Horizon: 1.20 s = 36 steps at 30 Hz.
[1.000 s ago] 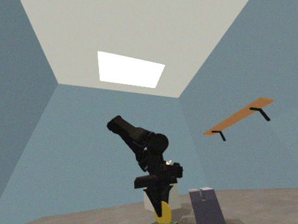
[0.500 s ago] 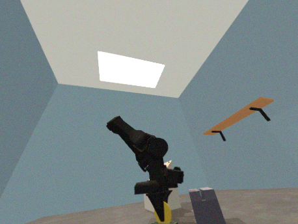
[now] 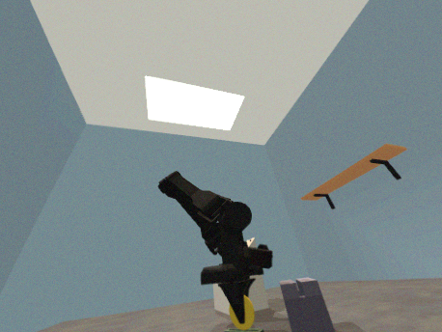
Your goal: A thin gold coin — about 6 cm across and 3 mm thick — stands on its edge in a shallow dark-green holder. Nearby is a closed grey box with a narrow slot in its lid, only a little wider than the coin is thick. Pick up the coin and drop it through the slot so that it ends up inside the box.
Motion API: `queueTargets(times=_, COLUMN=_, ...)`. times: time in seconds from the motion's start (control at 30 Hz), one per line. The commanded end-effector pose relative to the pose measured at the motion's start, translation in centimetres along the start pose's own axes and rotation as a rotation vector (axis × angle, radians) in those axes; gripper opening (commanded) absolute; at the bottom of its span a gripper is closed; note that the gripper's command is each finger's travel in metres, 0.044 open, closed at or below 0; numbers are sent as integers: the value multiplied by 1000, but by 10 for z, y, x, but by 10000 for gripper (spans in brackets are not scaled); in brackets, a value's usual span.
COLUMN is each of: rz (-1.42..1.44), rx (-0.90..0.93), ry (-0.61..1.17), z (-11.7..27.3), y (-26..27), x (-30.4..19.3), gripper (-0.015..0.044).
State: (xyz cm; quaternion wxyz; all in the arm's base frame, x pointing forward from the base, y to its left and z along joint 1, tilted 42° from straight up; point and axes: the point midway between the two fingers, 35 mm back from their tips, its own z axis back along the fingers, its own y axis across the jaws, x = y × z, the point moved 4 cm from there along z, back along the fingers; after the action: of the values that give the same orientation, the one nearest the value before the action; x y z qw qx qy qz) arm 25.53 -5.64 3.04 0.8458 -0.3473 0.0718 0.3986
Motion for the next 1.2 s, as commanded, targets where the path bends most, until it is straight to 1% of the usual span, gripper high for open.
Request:
queueTargets(times=0.0, rz=-7, rx=-5, ry=-11, z=10, y=-2, x=3, gripper=0)
queueTargets(times=1.0, rz=-6, rx=-5, ry=-11, z=85, y=-2, x=0, gripper=0)
queueTargets(times=1.17, rz=-28, rx=-6, ry=-10, z=88, y=-1, x=-1, gripper=0)
